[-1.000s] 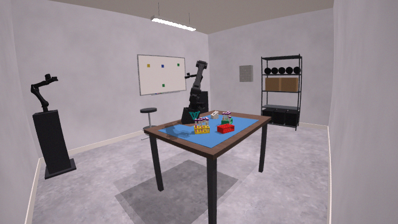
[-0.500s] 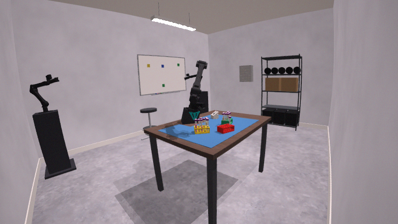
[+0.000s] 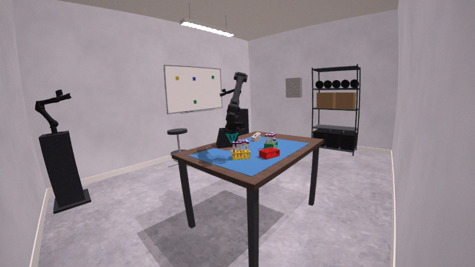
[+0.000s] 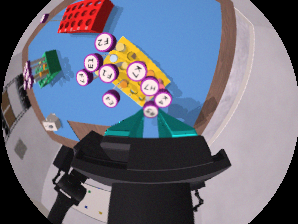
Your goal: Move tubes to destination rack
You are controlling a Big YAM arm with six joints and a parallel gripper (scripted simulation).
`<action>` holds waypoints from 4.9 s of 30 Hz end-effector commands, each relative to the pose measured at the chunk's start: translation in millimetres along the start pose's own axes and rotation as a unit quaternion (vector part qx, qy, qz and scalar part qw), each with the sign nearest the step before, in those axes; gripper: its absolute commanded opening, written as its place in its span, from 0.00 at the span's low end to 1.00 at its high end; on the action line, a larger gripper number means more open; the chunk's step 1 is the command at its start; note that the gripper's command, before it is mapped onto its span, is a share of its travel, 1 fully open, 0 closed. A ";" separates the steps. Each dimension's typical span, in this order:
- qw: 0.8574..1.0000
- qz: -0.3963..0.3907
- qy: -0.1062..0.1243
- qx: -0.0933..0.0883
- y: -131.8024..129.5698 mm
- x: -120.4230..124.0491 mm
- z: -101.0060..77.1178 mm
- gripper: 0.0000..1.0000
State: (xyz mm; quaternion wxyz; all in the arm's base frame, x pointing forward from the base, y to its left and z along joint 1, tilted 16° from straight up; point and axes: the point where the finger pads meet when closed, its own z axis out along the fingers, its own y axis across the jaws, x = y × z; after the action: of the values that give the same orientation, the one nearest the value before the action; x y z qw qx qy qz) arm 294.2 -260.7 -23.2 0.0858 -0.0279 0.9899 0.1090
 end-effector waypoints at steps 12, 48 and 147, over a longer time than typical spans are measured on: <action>1.000 0.005 -0.004 0.008 -8.4 -5.8 1.9 0.00; 1.000 0.005 -0.004 0.008 -8.2 -5.5 1.9 0.24; 0.978 -0.208 -0.007 0.006 136.6 -93.2 -80.8 0.30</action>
State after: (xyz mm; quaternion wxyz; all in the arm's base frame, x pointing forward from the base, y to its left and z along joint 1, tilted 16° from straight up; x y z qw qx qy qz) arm 361.9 -147.7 90.9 0.1093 -0.2530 0.9575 0.0847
